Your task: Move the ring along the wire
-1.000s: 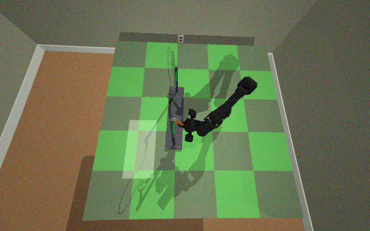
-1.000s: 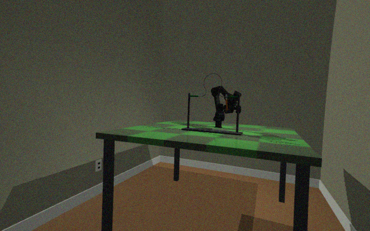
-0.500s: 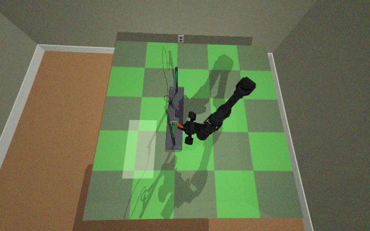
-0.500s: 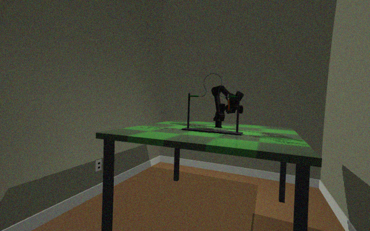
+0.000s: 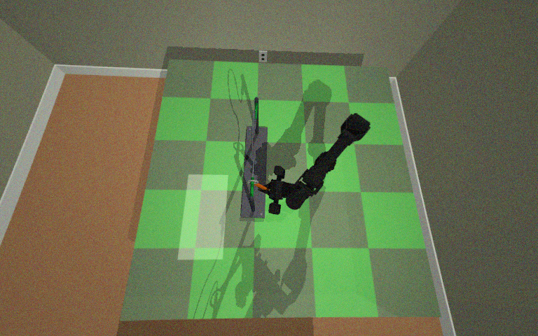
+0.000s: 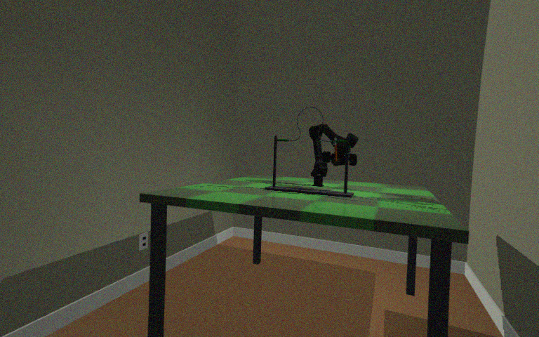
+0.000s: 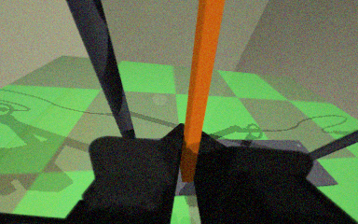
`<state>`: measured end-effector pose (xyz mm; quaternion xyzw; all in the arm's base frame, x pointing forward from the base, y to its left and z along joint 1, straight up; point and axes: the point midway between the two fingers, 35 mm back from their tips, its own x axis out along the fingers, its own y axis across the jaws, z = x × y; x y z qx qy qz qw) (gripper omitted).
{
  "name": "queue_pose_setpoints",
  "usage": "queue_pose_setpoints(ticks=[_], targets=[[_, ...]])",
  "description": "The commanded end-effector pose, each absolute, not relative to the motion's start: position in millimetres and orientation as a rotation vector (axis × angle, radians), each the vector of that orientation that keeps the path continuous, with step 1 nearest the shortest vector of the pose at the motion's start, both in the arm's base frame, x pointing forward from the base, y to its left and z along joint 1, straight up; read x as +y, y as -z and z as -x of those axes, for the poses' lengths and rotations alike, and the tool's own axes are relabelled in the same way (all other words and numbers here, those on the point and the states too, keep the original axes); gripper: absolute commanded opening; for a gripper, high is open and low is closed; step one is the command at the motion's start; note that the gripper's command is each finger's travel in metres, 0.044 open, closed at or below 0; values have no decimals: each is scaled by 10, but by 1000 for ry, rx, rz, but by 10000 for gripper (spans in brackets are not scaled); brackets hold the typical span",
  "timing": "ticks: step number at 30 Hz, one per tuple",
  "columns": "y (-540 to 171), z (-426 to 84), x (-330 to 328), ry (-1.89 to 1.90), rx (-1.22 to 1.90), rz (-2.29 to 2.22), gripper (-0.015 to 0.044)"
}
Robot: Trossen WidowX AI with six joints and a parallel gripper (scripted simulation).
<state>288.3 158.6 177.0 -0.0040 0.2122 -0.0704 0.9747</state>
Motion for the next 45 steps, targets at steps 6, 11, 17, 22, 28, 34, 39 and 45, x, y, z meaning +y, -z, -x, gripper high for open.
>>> queue_pose_setpoints(ticks=[6,11,17,22,28,34,39,45], targets=[[-1758,-2895,1630,145,423,2,-150],[-1692,-2896,1630,145,423,2,-150],[-1685,-2896,1630,145,423,2,-150],[-1685,-2896,1630,145,423,2,-150],[-1685,-2896,1630,145,423,2,-150],[-1685,-2896,1630,145,423,2,-150],[-1689,-2896,1634,142,425,5,-19],[-1691,-2889,1636,142,425,5,139]])
